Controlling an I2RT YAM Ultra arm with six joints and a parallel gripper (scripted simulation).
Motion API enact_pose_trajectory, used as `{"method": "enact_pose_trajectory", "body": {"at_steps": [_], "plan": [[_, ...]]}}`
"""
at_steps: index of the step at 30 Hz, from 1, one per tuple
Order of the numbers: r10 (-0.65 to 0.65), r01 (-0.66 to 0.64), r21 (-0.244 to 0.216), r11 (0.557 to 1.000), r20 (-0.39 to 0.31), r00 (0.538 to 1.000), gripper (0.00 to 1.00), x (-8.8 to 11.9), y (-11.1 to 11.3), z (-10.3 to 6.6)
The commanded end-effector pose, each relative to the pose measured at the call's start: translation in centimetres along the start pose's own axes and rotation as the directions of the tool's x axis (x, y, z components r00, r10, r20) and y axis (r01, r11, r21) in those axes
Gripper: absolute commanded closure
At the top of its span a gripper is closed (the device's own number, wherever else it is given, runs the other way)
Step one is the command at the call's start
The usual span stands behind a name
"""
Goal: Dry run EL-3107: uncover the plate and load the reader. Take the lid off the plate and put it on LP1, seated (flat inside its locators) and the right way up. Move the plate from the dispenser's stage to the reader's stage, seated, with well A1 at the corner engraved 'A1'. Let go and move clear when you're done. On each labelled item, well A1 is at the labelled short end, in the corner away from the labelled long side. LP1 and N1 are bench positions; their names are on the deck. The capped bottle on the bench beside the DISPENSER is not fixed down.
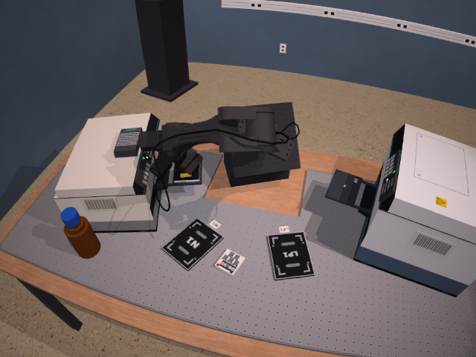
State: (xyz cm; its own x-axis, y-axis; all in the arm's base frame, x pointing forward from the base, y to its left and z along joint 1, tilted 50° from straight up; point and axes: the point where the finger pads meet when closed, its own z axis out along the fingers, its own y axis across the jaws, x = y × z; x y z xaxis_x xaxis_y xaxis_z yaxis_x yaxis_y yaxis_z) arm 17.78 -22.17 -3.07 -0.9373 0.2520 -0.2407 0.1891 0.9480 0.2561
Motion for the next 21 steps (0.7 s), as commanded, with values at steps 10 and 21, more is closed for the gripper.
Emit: {"method": "enact_pose_trajectory", "body": {"at_steps": [10, 21], "plan": [[-0.197, 0.19, 0.053, 0.98, 0.165, 0.967, 0.0, -2.2, -1.0, -3.8], [-0.262, 0.274, -0.089, 0.958, 0.124, 0.957, 0.0, -1.1, 0.8, -0.4]]}}
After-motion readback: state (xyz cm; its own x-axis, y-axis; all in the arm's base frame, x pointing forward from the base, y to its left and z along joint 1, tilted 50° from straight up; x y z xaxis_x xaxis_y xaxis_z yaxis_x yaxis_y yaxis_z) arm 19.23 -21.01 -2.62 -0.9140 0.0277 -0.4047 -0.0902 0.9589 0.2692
